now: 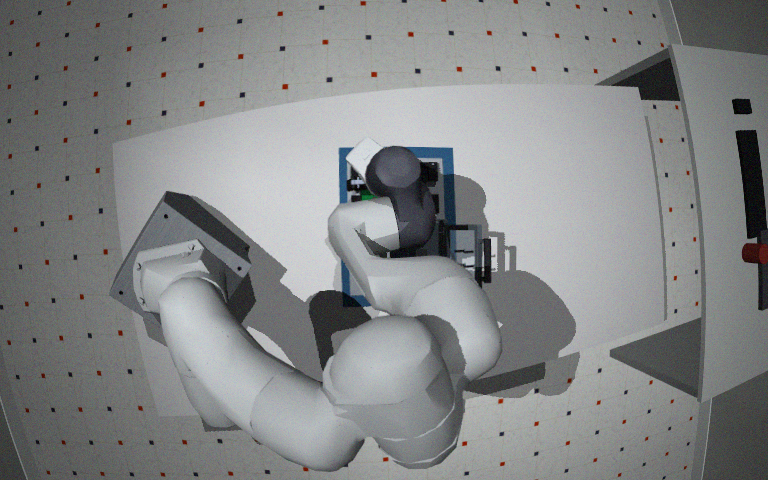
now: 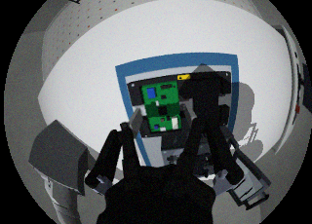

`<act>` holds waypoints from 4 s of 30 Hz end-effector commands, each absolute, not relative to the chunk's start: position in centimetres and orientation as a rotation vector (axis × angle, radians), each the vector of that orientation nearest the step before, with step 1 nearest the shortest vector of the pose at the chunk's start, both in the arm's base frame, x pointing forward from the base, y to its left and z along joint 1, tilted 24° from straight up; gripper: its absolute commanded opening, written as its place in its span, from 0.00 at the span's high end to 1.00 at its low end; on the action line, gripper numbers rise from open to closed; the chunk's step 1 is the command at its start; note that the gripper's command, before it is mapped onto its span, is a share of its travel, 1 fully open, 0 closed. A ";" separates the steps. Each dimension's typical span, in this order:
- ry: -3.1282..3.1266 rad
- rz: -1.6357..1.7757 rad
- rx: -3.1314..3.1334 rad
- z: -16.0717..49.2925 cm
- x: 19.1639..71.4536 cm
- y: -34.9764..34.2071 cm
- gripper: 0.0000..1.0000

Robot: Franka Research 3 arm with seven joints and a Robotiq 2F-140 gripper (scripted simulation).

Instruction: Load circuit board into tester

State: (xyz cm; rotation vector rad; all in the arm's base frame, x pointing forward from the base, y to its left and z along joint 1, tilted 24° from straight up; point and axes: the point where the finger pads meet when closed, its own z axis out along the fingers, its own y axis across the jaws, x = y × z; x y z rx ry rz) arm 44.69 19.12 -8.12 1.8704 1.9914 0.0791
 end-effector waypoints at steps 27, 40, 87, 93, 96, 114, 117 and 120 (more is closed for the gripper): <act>1.989 0.080 1.875 -8.2 44.7 19.0 0.42; 1.989 0.080 1.875 -8.2 44.7 18.9 0.42; 1.989 0.080 1.875 -8.2 44.7 18.9 0.42; 1.989 0.080 1.875 -8.2 44.7 18.9 0.42; 1.989 0.080 1.875 -8.2 44.7 18.9 0.42; 1.989 0.080 1.875 -8.9 44.9 18.7 0.42; 1.989 0.080 1.875 -9.1 45.0 18.7 0.42; 1.989 0.080 1.875 -9.2 45.0 18.6 0.42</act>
